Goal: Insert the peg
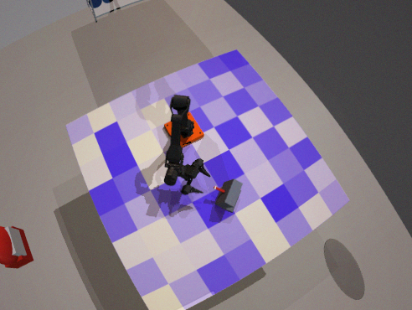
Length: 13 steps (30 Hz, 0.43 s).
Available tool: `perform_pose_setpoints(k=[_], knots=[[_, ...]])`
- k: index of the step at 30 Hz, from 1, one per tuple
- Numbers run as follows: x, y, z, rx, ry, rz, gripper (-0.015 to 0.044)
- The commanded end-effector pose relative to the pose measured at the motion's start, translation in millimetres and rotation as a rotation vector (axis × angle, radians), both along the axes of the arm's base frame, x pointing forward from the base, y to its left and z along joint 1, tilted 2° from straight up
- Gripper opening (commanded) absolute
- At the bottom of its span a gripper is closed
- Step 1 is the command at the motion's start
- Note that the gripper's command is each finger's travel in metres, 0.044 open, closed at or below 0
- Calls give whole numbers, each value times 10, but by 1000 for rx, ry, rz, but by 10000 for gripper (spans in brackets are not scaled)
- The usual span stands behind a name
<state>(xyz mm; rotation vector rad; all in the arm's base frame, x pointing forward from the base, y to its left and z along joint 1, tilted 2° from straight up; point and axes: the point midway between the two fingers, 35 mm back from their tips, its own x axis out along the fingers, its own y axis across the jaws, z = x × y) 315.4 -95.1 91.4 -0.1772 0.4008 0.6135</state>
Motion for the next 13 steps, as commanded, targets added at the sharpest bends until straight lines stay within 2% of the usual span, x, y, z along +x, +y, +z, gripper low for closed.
perform_pose_setpoints(k=[1,13], knots=[[-37,-32,40,-1,-12,2,440],[-119,-87,106,1,-15,0,440]])
